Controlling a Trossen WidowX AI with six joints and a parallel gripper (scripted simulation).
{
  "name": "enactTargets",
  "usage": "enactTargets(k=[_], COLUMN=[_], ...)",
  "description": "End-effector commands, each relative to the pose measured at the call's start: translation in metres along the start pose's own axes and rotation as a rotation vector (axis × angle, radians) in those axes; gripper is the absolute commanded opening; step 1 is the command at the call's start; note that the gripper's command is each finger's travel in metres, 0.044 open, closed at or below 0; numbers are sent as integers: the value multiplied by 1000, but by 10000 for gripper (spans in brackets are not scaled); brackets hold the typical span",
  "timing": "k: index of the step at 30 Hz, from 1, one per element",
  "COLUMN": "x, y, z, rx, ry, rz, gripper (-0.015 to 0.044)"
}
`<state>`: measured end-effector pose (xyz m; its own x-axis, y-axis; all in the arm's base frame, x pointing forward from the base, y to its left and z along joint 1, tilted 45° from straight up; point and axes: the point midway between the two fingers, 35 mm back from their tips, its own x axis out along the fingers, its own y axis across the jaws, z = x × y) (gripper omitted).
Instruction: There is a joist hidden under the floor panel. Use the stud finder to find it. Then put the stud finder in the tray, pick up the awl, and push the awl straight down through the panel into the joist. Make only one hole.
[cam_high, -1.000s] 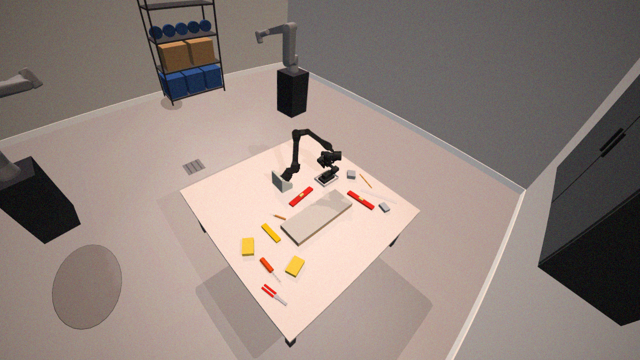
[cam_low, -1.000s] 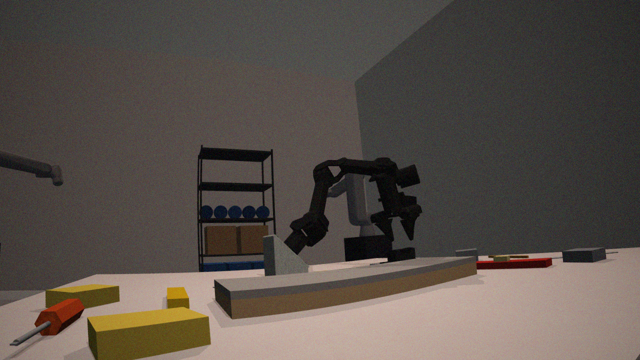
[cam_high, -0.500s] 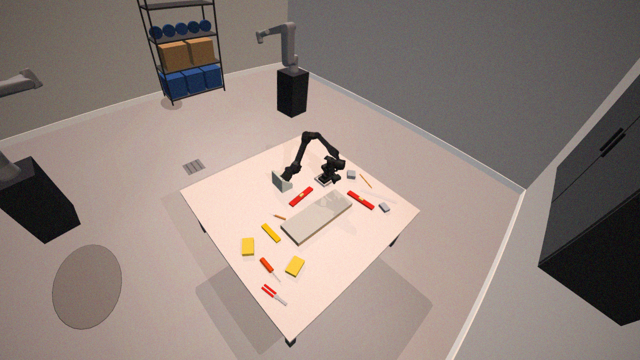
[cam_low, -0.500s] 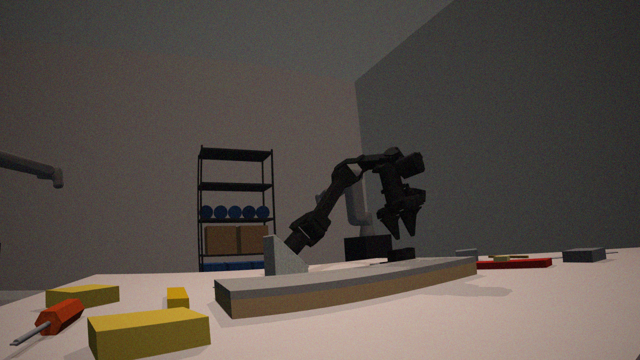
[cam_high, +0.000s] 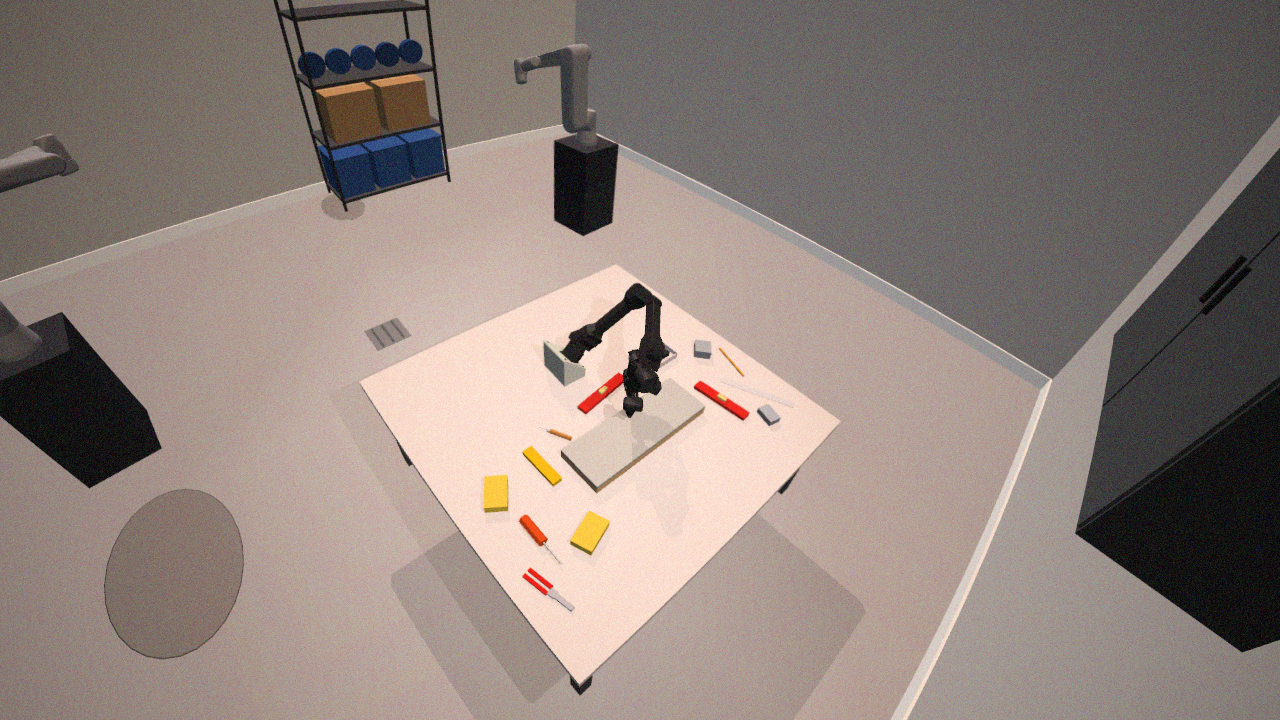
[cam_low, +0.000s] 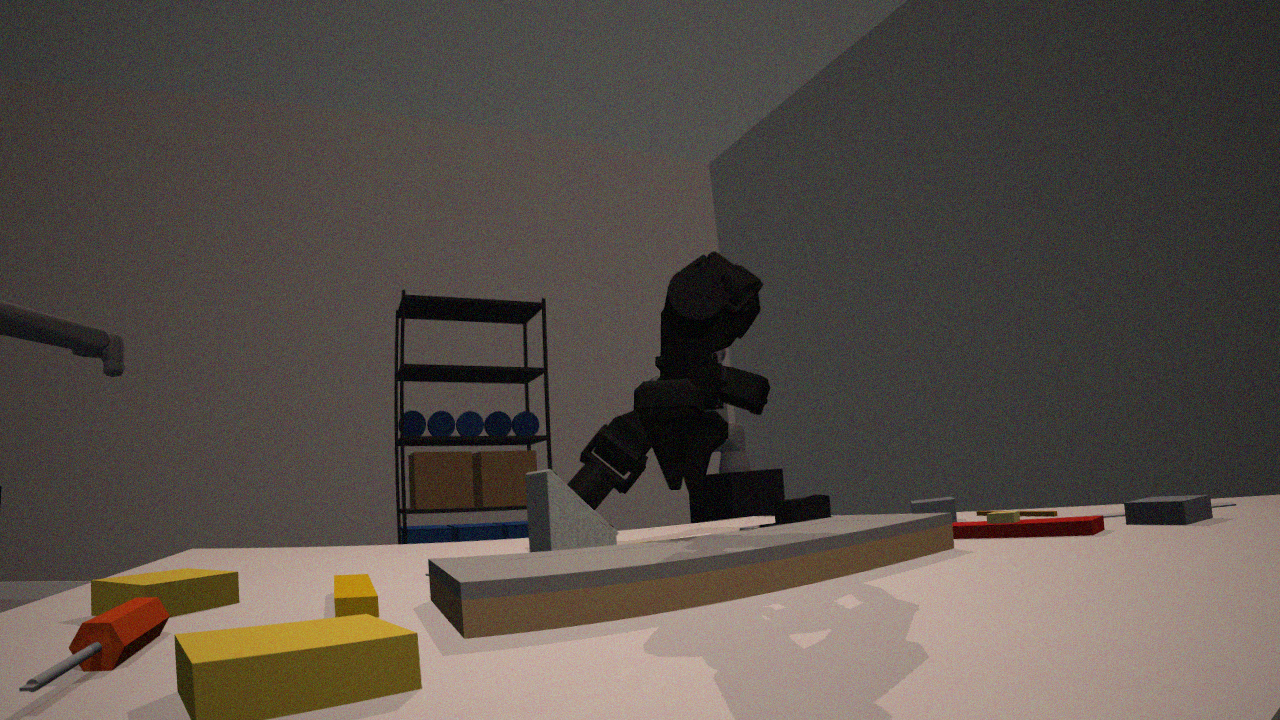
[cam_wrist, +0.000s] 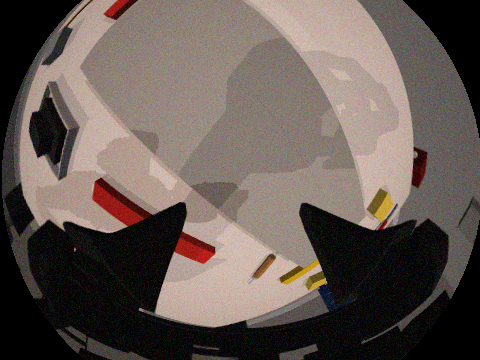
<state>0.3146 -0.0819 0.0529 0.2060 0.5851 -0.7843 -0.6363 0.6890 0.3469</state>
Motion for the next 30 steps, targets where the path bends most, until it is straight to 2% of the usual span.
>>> enactTargets(k=[1,10,30], x=[11,51,73], y=[-37,-67,-65], z=[-59,-194,-198], rx=[115,340,347], ry=[35,53,52], rz=[22,128,132], gripper=[440,440,440])
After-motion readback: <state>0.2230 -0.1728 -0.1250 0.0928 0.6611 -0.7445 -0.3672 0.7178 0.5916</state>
